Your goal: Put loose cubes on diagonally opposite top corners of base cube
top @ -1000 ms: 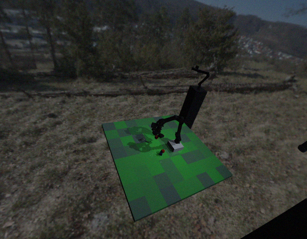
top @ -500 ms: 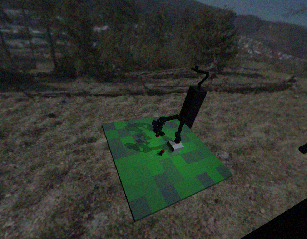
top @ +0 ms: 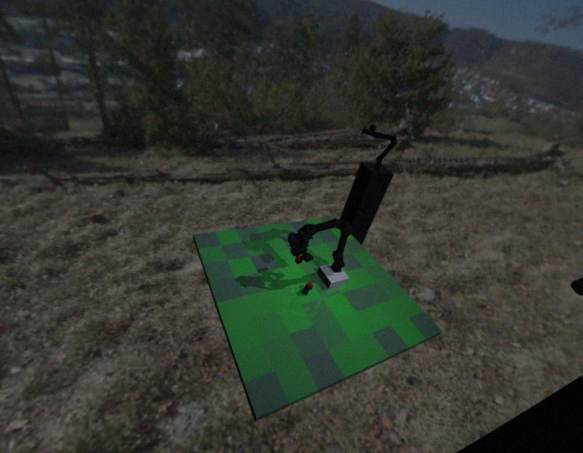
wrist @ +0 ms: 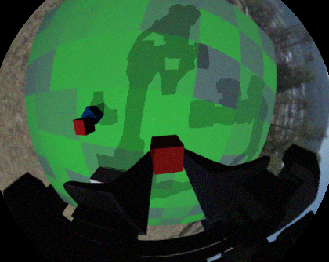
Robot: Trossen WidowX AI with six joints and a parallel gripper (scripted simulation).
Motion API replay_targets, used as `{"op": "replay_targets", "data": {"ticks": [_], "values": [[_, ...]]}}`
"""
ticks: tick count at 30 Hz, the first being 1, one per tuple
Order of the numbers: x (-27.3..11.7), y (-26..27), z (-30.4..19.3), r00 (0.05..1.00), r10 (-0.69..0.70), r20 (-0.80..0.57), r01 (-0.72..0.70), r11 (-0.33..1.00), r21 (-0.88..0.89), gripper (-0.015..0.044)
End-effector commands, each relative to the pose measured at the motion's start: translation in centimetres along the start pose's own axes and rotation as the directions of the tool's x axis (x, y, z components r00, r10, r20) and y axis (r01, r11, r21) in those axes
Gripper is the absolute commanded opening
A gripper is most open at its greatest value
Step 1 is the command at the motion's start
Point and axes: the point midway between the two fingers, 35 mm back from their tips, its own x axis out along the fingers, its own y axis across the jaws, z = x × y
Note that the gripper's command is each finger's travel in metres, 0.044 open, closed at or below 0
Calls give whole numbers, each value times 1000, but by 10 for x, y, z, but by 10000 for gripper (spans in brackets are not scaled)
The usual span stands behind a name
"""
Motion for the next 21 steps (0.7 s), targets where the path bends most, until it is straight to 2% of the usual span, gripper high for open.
{"op": "replay_targets", "data": {"ticks": [1,21], "values": [[-1,10,10,1000,-3,5,3,1000,14,105],[1,63,42,1000,1,7,-2,998,60,105]]}}
